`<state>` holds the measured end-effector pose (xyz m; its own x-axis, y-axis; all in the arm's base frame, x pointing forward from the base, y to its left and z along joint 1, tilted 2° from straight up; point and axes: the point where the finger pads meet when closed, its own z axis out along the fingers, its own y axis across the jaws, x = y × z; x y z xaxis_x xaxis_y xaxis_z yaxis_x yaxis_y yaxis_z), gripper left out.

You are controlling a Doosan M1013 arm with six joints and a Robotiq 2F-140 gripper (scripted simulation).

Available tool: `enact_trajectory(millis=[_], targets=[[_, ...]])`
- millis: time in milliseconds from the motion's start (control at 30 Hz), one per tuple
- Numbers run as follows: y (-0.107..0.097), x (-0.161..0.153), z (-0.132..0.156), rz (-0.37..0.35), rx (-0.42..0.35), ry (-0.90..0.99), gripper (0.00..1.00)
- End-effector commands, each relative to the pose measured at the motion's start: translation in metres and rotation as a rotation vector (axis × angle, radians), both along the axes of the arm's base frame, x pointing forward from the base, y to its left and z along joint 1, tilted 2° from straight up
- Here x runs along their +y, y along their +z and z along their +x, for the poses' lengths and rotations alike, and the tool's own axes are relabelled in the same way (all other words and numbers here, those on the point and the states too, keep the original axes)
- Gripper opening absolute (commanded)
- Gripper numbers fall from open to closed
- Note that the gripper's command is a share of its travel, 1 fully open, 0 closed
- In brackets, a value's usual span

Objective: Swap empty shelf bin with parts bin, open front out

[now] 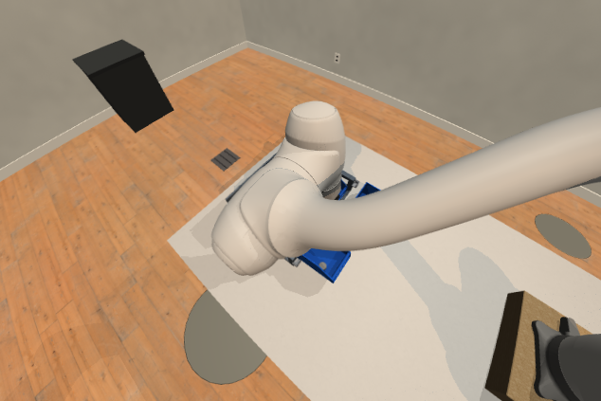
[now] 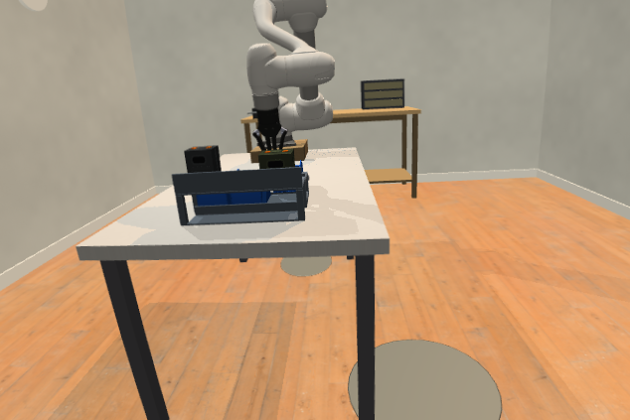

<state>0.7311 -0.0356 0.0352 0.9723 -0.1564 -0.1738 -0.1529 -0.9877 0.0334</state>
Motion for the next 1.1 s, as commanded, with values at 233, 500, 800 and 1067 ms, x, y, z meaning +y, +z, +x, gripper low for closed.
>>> enact_trajectory(millis=[233, 500, 800, 1067], targets=[[0.000, -0.002, 0.013, 0.000, 0.000, 0.000, 0.10], [0.000, -0.003, 0.020, 0.000, 0.000, 0.000, 0.10], [0.000, -0.004, 0.028, 0.000, 0.000, 0.000, 0.10], [0.000, -0.005, 0.033, 0.000, 0.000, 0.000, 0.10]])
